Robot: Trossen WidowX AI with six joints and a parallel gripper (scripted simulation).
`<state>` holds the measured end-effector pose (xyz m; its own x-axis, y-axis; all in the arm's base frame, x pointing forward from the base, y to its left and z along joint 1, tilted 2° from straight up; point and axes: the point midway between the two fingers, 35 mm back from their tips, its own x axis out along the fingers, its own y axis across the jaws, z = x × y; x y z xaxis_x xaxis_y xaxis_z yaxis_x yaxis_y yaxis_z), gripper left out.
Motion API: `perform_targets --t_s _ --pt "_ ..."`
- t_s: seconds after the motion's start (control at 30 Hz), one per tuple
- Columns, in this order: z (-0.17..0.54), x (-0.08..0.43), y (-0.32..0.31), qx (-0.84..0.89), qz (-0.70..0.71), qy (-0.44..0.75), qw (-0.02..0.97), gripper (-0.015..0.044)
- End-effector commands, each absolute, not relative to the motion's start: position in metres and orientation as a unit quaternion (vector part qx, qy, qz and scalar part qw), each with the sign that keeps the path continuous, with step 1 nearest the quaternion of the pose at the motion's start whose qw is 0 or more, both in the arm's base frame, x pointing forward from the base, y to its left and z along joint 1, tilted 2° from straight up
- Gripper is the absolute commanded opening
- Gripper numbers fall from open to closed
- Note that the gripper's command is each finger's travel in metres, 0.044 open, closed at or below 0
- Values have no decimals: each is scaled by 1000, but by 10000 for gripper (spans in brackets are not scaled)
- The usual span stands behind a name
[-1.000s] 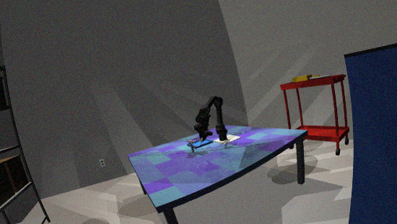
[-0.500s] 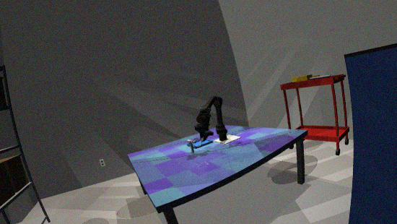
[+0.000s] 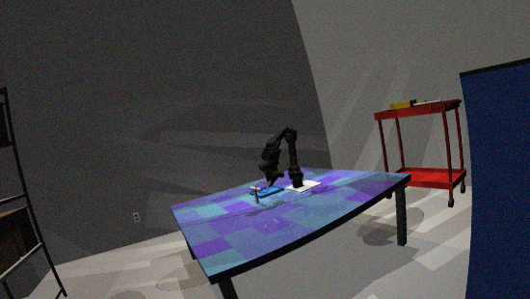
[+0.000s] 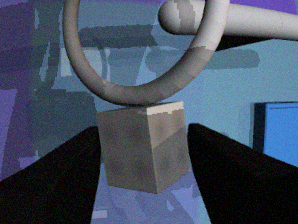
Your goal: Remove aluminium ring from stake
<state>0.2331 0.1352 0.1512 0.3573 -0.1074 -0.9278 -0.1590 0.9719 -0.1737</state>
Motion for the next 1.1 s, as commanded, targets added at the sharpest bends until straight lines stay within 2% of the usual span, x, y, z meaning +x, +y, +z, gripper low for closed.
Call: perform_targets --t_s 0.0,1.07 --pt "160 234 135 -116 14 564 818 0" --pt "197 246 137 -115 14 563 818 0"
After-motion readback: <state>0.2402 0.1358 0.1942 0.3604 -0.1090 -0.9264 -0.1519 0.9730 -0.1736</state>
